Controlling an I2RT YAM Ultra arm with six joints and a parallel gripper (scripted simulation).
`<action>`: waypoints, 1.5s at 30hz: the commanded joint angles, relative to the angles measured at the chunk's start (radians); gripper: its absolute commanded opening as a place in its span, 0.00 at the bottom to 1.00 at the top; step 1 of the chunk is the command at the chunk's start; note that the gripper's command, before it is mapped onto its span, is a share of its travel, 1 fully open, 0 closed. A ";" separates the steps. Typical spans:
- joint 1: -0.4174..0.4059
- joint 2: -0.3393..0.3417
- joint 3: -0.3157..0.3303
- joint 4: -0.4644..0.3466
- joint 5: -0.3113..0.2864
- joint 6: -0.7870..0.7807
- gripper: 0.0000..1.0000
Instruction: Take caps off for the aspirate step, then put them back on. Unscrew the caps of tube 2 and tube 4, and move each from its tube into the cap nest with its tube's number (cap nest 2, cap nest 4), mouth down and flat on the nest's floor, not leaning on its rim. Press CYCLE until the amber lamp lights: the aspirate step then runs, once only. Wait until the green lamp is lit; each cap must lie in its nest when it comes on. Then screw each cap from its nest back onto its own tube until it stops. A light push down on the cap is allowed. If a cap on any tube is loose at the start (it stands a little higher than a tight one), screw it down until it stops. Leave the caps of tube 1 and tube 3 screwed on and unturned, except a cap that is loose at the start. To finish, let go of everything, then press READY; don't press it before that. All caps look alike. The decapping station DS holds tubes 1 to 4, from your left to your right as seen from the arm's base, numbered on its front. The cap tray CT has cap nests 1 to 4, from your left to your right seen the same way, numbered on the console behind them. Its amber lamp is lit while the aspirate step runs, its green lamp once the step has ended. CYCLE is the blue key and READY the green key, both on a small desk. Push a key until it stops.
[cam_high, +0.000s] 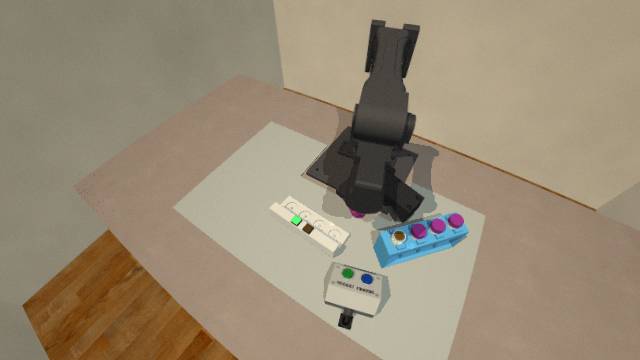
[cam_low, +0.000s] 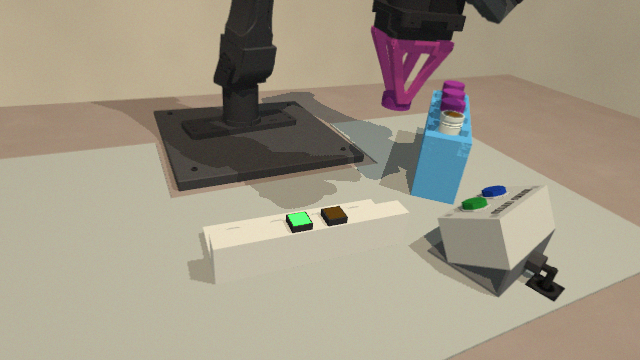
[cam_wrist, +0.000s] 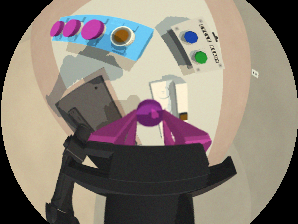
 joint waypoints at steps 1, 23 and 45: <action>0.063 0.013 0.041 -0.007 -0.009 0.101 0.00; 0.278 0.149 0.226 -0.050 -0.015 0.317 0.00; 0.280 0.139 0.113 0.053 -0.015 0.319 0.00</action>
